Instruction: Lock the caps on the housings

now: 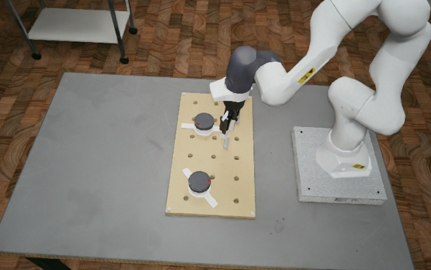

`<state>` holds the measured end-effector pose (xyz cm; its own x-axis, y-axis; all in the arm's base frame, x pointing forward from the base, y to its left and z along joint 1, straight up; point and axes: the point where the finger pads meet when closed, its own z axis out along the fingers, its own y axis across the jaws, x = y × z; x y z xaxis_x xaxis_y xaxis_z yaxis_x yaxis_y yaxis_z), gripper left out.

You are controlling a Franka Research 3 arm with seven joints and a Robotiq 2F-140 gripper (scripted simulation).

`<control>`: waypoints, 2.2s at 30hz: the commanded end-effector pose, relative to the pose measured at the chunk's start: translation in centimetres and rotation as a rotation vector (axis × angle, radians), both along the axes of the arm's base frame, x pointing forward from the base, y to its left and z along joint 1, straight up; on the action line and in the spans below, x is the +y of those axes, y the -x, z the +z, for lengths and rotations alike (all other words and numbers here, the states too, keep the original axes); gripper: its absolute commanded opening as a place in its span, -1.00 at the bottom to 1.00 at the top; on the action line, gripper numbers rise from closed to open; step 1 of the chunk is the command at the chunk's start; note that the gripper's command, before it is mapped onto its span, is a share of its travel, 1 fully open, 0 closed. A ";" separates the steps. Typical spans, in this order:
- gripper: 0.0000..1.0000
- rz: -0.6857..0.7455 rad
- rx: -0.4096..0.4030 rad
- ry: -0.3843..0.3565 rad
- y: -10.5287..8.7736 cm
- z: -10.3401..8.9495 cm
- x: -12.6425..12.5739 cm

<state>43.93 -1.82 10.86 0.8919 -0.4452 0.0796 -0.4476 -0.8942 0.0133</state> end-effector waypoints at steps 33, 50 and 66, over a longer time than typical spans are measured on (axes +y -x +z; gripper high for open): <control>-0.28 0.523 0.076 -0.029 0.0 -0.1 -0.2; -0.28 0.523 0.076 -0.029 0.0 -1.2 -0.2; -0.28 0.523 0.076 -0.029 0.0 -3.0 -0.2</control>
<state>43.65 -2.11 8.17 0.9987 0.0503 -0.0097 0.0503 -0.9987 0.0013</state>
